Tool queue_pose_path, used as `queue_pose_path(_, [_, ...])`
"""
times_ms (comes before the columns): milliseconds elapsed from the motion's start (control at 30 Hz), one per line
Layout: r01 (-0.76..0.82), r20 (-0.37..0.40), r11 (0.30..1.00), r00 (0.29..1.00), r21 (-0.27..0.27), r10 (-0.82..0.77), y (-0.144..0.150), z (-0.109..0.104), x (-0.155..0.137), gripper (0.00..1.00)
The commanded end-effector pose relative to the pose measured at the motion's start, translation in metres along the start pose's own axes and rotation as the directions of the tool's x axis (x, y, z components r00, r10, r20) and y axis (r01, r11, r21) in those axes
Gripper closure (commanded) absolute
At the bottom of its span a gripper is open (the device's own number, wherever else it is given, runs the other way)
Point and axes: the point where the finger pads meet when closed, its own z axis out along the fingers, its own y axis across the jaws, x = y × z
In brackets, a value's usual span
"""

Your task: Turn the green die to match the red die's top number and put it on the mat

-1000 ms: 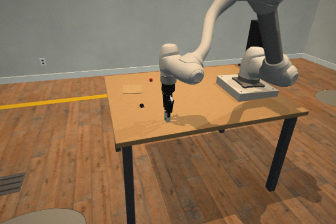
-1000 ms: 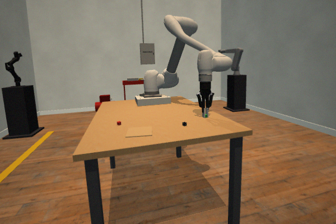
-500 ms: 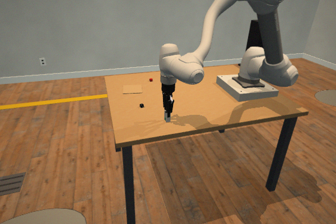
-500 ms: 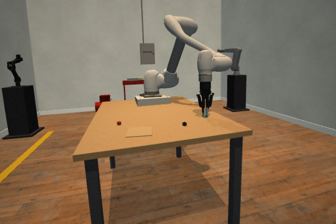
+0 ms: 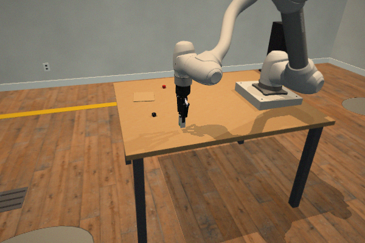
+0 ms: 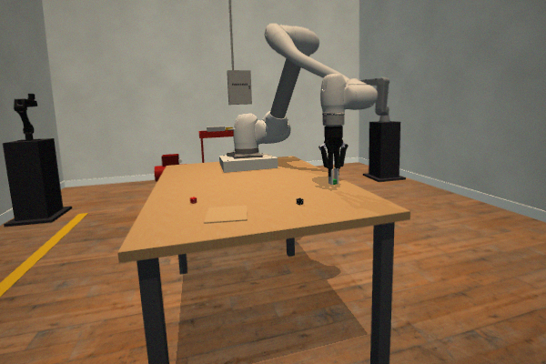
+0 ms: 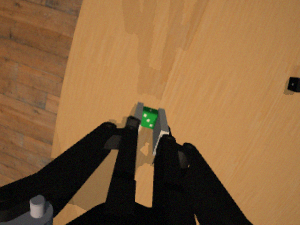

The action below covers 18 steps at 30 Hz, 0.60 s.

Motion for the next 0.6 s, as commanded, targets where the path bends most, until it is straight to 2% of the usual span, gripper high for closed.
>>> queue_pose_path(0, [0.0, 0.0, 1.0, 1.0, 0.0, 0.0, 0.0, -0.018, 0.0, 0.82])
queue_pose_path(167, [0.0, 0.0, 1.0, 1.0, 0.0, 0.0, 0.0, -0.054, 0.0, 0.82])
queue_pose_path(267, [0.0, 0.0, 1.0, 1.0, 0.0, 0.0, 0.0, -0.067, 0.0, 0.82])
queue_pose_path(567, [0.0, 0.0, 1.0, 1.0, 0.0, 0.0, 0.0, -0.071, 0.0, 0.82])
